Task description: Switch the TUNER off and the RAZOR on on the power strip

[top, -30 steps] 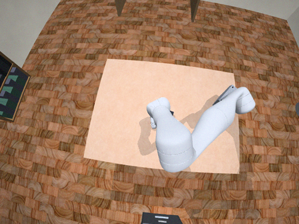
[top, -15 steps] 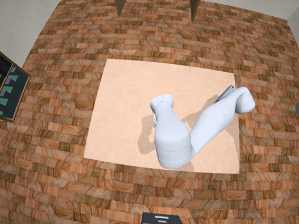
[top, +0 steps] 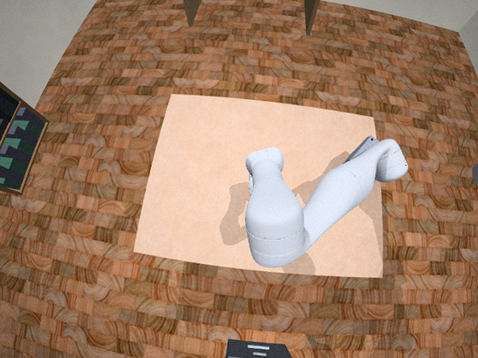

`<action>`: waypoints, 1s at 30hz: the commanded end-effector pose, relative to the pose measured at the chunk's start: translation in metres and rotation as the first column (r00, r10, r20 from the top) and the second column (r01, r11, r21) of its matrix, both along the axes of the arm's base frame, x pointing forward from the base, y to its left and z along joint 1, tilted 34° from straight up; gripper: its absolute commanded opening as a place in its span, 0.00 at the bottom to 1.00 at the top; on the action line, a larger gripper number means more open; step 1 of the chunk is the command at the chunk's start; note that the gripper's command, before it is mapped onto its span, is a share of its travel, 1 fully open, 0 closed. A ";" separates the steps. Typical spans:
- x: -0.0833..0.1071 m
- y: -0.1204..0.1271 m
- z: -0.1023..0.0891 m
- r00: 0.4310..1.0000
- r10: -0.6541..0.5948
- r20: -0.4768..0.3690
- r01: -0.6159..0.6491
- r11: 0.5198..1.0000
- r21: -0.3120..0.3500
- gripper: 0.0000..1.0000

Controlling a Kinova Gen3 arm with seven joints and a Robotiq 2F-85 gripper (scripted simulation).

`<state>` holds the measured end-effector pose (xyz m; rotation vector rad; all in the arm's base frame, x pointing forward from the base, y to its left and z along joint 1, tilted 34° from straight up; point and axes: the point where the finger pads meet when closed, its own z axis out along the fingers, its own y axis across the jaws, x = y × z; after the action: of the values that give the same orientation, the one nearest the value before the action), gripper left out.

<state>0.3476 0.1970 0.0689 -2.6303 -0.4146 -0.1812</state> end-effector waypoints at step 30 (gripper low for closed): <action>-0.022 -0.019 -0.008 0.997 -0.067 -0.028 0.067 0.998 0.001 0.00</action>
<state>0.3271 0.1802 0.0610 -2.6422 -0.3258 -0.1690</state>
